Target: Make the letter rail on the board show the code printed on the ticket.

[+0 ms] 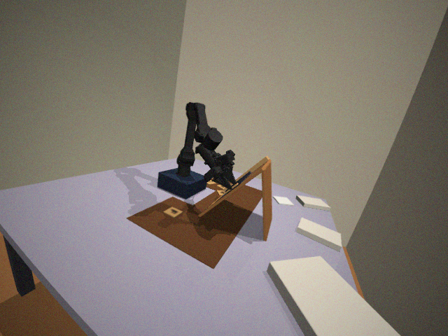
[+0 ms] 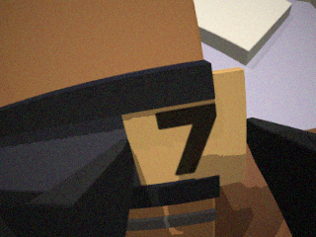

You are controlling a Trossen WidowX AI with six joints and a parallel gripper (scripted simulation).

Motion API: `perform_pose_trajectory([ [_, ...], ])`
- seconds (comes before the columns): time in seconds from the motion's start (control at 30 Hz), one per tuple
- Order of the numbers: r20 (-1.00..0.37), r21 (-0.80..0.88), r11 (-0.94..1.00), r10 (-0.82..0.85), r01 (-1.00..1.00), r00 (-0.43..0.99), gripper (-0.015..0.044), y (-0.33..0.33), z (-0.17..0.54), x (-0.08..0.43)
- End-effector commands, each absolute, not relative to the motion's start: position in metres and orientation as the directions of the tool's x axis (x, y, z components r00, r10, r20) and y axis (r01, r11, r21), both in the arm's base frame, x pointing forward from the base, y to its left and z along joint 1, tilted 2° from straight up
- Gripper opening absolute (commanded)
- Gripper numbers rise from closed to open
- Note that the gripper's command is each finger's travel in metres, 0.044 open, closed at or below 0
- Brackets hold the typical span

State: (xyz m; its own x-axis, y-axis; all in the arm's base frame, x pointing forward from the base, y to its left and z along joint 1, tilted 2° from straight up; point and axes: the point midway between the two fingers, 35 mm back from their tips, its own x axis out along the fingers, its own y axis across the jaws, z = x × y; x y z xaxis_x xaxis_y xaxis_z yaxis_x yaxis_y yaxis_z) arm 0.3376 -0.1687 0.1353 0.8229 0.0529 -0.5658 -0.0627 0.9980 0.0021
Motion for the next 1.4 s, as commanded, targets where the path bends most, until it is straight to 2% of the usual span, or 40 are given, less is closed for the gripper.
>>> perform_pose_trajectory([
  [0.0, -0.565, 0.001, 0.998, 0.049, -0.059, 0.824, 0.0, -0.167, 0.136, 0.337],
  [1.37, -0.565, 0.004, 0.998, 0.051, -0.059, 0.824, 0.0, -0.139, 0.136, 0.336],
])
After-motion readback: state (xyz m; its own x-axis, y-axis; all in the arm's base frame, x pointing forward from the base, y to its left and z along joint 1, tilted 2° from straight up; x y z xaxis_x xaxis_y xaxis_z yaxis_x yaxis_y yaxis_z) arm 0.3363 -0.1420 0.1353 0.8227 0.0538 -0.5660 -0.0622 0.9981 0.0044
